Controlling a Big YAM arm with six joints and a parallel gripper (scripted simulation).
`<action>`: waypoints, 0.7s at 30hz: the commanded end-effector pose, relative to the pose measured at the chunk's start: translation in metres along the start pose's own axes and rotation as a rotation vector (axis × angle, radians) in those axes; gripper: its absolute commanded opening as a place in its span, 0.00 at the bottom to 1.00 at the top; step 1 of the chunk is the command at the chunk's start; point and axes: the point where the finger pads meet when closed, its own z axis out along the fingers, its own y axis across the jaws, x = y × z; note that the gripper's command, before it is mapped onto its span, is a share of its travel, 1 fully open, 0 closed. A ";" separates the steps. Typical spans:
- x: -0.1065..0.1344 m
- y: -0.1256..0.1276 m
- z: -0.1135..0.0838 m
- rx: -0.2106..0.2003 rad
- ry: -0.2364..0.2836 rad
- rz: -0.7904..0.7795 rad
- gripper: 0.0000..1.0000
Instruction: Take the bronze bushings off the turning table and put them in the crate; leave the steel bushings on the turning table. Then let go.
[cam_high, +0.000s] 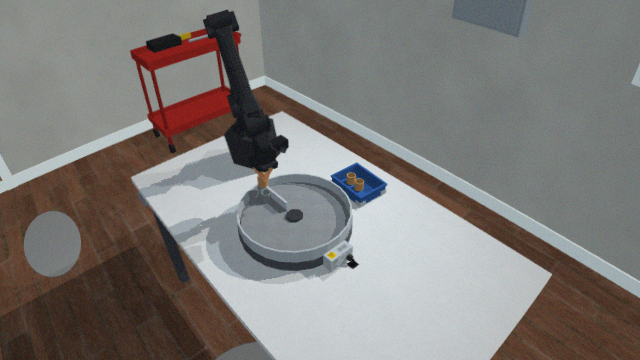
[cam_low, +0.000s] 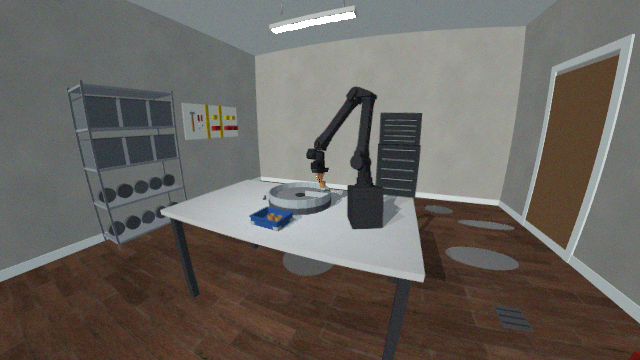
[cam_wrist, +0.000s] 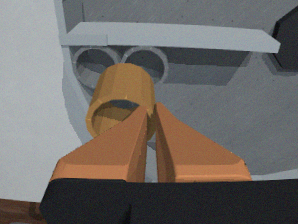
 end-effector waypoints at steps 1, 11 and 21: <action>-0.012 -0.032 -0.011 0.033 0.009 0.032 0.00; -0.073 -0.069 -0.012 0.036 0.003 0.032 0.00; -0.144 -0.110 -0.013 0.036 -0.001 0.031 0.00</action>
